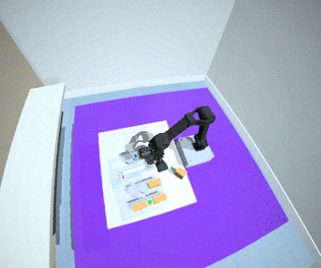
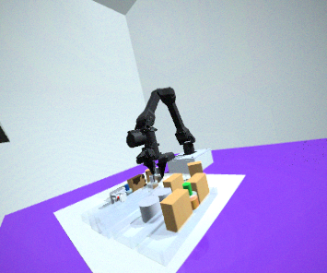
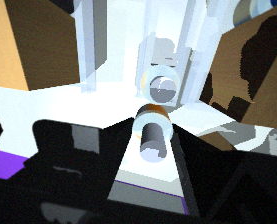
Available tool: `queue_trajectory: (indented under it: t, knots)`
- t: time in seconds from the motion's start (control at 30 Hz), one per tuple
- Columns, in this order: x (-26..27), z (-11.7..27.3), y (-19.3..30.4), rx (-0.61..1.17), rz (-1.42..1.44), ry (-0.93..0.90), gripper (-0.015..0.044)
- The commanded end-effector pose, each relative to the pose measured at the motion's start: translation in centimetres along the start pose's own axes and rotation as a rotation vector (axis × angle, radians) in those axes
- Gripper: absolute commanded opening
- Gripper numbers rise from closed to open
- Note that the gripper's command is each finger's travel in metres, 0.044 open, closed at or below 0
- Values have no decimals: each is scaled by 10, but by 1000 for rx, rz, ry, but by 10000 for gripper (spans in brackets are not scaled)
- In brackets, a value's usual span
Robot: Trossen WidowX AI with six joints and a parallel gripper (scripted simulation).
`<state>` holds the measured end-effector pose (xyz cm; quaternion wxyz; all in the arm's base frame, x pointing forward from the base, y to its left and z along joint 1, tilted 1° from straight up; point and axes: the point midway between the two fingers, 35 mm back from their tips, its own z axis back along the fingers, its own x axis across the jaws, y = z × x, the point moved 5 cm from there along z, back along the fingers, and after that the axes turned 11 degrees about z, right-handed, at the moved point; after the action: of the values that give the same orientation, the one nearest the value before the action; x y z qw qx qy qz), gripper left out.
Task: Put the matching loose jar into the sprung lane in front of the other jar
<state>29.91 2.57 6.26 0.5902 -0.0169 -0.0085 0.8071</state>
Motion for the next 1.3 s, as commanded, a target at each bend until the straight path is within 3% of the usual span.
queue_trajectory:
  t: [0.0, 1.27]
  knots:
    - [-1, 2, -3, -5, -3, 7, 0]
    - [-4, 2, -18, -6, -3, 7, 0]
